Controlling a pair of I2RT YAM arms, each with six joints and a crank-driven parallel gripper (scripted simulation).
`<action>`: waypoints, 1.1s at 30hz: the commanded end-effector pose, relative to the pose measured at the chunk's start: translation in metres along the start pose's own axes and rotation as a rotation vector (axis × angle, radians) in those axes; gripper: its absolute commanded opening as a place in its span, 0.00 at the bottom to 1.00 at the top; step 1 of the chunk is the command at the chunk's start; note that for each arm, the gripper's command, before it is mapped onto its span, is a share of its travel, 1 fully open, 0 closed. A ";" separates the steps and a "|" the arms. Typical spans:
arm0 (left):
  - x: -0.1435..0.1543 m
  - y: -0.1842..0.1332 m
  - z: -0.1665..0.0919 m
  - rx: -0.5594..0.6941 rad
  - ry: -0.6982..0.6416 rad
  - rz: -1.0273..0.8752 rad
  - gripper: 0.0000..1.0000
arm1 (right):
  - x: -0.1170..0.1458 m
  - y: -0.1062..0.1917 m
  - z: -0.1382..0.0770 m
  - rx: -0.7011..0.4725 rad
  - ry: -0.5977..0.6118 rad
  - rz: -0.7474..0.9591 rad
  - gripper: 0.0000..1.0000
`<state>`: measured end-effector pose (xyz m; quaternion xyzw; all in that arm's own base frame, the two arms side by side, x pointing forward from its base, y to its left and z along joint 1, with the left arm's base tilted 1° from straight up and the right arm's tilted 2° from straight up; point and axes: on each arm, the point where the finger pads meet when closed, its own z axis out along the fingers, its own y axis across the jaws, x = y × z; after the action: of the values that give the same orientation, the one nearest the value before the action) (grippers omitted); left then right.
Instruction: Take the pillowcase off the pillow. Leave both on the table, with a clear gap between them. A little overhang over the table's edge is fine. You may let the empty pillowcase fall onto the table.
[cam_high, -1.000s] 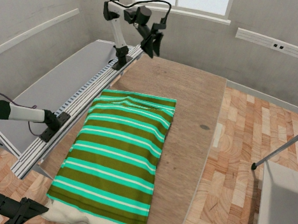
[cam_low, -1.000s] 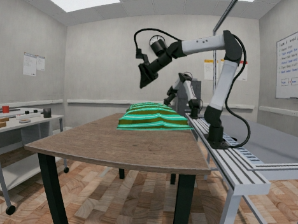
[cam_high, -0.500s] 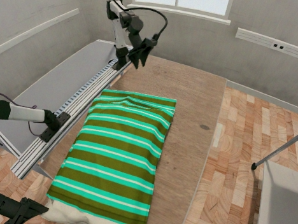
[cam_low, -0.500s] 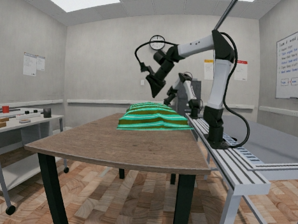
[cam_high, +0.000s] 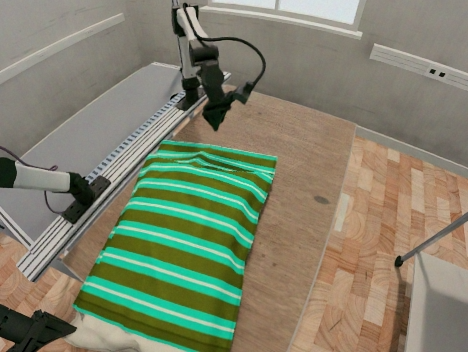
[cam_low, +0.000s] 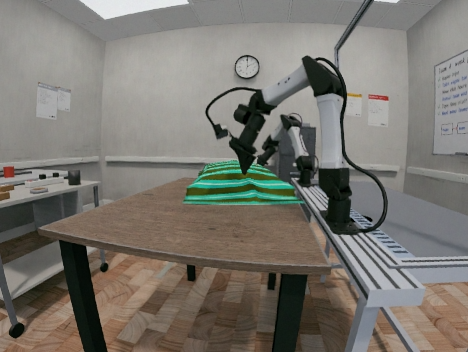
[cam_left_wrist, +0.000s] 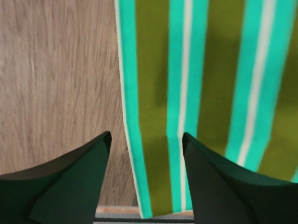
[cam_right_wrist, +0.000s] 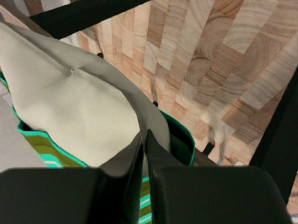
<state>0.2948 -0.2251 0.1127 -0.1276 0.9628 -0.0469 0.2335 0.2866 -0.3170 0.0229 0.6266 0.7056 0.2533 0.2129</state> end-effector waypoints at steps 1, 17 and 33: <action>0.021 -0.003 0.016 -0.068 0.078 -0.033 0.63 | -0.014 0.019 -0.007 -0.030 -0.053 -0.072 0.01; 0.044 0.012 0.047 -0.124 0.118 0.010 0.63 | -0.014 0.019 -0.007 -0.030 -0.053 -0.072 0.01; 0.057 0.015 0.070 -0.121 0.113 0.005 0.63 | -0.014 0.019 -0.007 -0.030 -0.053 -0.072 0.01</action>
<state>0.2780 -0.2254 0.0379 -0.1416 0.9742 0.0014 0.1756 0.2866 -0.3170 0.0229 0.6266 0.7056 0.2533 0.2129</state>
